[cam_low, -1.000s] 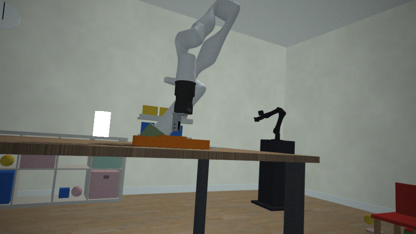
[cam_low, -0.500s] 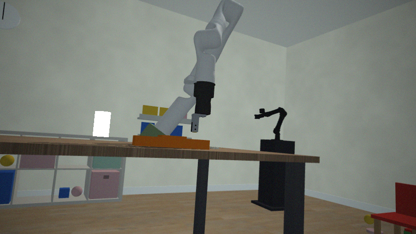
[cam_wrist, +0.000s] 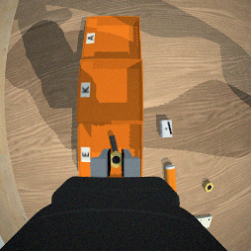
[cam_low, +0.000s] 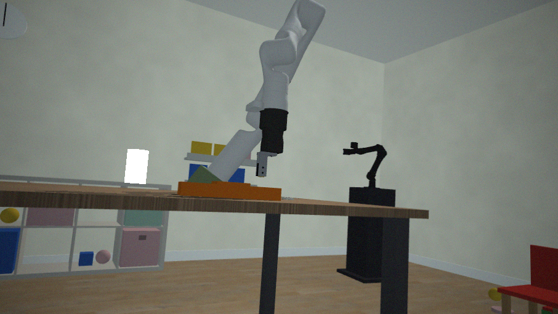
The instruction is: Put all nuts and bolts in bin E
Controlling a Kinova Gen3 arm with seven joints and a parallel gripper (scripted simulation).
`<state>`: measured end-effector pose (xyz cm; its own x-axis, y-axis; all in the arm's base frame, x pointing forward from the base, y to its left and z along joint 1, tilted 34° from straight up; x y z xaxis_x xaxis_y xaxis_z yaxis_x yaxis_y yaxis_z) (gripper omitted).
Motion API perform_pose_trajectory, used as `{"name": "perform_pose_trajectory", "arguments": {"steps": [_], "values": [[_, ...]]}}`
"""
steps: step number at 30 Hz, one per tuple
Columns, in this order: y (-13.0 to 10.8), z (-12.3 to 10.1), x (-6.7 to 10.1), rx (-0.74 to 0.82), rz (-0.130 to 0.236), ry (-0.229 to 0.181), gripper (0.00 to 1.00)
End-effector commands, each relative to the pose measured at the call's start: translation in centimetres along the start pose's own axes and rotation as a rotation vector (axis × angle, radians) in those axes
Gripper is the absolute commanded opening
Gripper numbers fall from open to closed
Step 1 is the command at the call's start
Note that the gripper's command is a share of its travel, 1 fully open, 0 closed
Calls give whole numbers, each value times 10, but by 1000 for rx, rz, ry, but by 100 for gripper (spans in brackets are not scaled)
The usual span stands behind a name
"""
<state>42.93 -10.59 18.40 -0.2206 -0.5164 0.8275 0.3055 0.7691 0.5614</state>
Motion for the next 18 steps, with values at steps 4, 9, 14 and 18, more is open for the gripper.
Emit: {"name": "perform_pose_trajectory", "arguments": {"steps": [4,9,14,18], "values": [[0,0,-1,0,0,-2,34],[0,0,-7,0,0,-2,34],[0,0,-17,0,0,-2,34],[0,0,-25,0,0,-2,34]]}}
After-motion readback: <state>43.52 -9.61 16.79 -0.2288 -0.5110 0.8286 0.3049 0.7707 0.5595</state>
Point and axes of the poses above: the point where the finger pads meet when closed, its own x axis back along the fingers, its own z axis across the jaws, y = z × x, the point moved 10 cm from there along x, back along the fingers, and after that the axes turned 15 degrees about -x, right-handed, at the moved point
